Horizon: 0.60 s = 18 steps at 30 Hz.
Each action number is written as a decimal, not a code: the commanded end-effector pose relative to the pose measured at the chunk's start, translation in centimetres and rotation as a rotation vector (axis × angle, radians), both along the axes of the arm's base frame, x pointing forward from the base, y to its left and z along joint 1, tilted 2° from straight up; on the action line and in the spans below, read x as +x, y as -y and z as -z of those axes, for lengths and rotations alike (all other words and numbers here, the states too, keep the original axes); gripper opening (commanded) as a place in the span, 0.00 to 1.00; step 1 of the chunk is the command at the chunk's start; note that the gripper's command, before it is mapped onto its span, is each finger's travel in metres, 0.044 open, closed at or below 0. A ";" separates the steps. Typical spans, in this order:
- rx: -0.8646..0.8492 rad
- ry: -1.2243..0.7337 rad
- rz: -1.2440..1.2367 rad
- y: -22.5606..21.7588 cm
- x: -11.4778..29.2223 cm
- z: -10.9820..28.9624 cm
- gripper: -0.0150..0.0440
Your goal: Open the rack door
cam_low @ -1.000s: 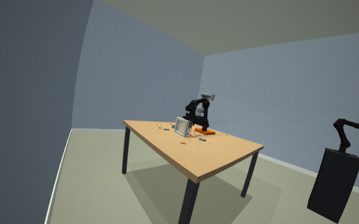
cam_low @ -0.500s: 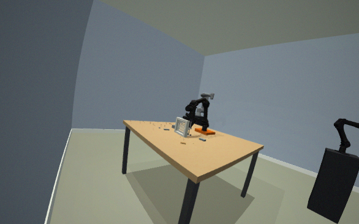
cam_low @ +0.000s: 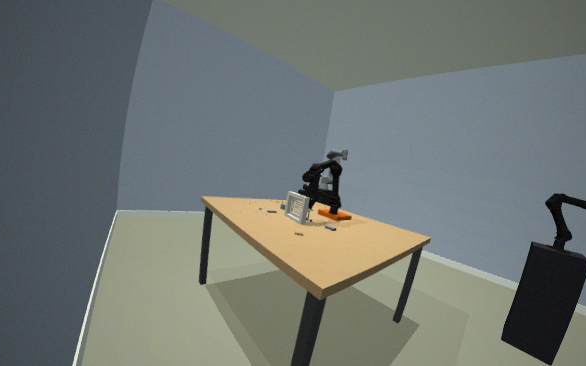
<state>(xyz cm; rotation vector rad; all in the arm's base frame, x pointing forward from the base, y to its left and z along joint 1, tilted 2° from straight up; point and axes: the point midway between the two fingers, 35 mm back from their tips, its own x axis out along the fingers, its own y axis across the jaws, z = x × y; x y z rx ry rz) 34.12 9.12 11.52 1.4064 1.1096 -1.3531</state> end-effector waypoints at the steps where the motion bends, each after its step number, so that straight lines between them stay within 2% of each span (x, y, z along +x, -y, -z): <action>1: -0.004 -0.001 0.004 0.1 0.0 0.0 0.36; 9: -0.004 -0.001 0.004 0.1 0.0 0.0 0.28; 18: -0.005 0.002 -0.111 0.2 -0.5 0.1 0.28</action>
